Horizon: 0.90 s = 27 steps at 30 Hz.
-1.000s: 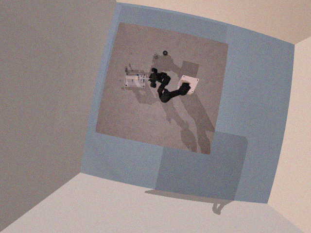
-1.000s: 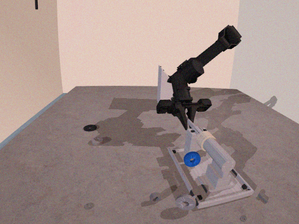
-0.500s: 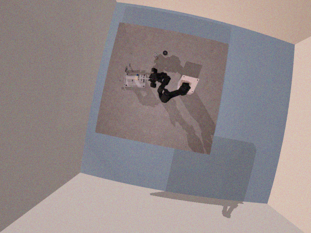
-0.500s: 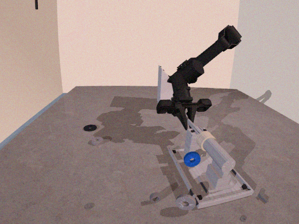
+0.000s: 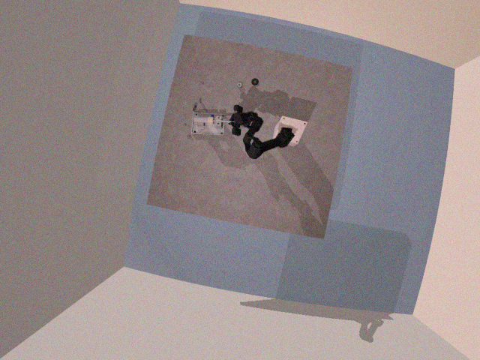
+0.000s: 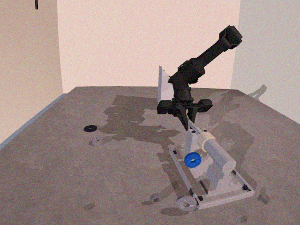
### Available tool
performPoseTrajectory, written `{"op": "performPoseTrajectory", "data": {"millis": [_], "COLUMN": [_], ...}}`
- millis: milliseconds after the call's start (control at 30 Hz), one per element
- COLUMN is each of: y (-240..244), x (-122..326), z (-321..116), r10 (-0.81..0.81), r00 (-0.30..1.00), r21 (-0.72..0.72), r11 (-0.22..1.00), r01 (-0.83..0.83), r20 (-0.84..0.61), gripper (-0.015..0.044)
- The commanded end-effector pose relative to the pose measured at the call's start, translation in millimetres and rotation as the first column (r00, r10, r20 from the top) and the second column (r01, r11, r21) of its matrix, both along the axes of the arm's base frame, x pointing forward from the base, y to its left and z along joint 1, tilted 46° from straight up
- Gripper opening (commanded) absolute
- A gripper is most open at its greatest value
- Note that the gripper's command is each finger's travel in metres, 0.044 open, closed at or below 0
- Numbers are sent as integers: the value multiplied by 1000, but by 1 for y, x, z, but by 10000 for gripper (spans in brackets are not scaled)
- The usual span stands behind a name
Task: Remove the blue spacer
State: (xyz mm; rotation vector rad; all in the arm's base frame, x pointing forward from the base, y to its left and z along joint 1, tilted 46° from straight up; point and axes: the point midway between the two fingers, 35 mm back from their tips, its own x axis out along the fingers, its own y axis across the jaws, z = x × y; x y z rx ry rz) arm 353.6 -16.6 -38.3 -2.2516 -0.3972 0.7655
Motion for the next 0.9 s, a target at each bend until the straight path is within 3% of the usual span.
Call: {"op": "performPoseTrajectory", "data": {"millis": [0,867], "y": [-1,-1], "x": [4,6], "z": [2,2], "r10": [-2,-2], "r00": [1000,1000], "r21": [-3,-3], "r11": [1000,1000], "r01": [2,2], "r20": [9,9], "gripper": [0,0]}}
